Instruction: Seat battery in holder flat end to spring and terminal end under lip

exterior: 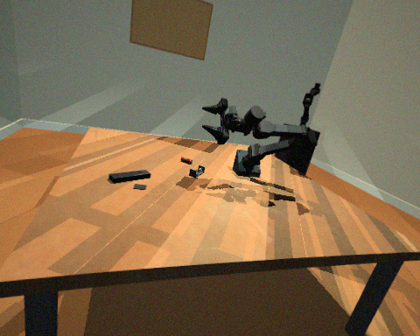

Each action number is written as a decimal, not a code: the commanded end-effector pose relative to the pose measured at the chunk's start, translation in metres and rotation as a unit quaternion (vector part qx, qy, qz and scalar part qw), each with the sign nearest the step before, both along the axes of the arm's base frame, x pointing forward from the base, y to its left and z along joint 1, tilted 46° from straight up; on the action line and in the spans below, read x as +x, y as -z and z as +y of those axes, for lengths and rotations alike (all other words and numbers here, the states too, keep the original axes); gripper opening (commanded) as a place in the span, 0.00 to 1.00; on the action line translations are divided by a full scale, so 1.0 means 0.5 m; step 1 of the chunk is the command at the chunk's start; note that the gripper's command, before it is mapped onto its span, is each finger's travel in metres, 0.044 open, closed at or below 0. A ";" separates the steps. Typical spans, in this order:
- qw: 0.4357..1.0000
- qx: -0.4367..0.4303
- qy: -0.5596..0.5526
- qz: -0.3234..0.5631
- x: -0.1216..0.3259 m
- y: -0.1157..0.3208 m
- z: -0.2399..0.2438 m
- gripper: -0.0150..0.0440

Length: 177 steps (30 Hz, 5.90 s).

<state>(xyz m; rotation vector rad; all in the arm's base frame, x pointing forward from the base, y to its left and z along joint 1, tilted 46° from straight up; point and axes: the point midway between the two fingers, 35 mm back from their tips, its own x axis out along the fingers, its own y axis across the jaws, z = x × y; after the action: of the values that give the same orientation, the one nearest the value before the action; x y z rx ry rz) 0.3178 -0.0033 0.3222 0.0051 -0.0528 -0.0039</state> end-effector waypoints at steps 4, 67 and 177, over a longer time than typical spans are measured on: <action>0.996 0.002 -0.006 0.083 0.049 0.064 -0.012 0.75; 0.509 0.465 -0.061 0.722 0.011 0.808 -0.069 0.66; -0.064 0.787 0.317 0.525 -0.042 0.545 0.123 0.39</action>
<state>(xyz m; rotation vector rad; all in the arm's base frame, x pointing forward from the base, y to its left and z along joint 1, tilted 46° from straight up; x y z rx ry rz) 0.2983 0.0578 0.0517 -2.3653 -1.6187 1.0576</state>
